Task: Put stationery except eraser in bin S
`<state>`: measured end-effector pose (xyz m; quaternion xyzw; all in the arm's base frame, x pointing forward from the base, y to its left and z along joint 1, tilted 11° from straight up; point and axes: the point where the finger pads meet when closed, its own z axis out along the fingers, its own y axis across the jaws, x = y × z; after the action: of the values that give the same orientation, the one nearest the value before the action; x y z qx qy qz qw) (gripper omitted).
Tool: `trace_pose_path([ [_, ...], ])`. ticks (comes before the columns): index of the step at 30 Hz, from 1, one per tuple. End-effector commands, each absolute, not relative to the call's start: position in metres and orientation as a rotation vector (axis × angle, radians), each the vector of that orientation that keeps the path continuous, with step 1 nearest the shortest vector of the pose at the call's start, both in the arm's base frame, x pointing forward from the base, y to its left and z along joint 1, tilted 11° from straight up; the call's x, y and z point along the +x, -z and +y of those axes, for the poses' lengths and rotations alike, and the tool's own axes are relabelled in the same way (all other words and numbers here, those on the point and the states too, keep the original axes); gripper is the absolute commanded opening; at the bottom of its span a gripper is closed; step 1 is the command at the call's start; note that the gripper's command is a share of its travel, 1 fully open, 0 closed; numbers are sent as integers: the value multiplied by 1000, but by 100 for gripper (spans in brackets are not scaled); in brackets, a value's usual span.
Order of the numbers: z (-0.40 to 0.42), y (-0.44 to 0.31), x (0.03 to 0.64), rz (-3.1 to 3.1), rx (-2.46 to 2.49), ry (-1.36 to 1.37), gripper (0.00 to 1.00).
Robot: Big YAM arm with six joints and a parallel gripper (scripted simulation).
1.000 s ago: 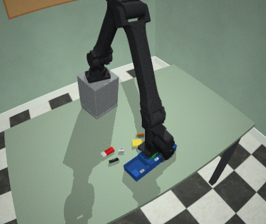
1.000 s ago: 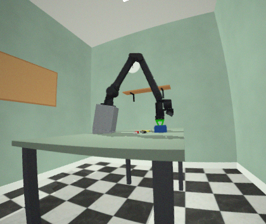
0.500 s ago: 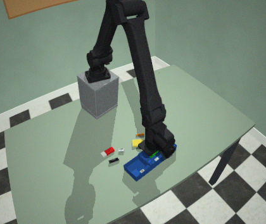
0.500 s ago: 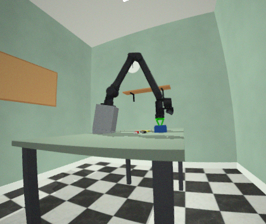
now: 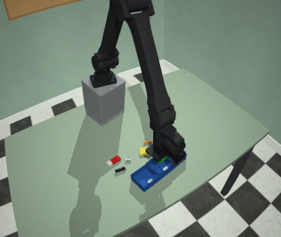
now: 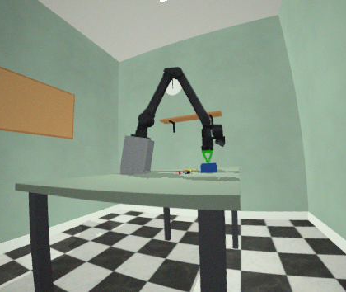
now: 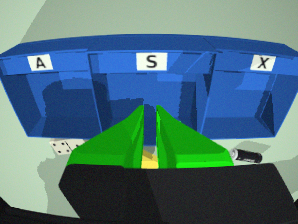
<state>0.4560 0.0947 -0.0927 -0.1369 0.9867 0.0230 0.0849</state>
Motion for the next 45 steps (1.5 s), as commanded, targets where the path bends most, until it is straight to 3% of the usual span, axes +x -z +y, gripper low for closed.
trace_pose_path([
  [1,88,59,464,2905,-400,-63,9],
  [15,87,56,457,2921,-402,-63,9],
  [35,186,44,451,2890,-400,-79,9],
  [45,182,56,454,2896,-385,-78,9],
])
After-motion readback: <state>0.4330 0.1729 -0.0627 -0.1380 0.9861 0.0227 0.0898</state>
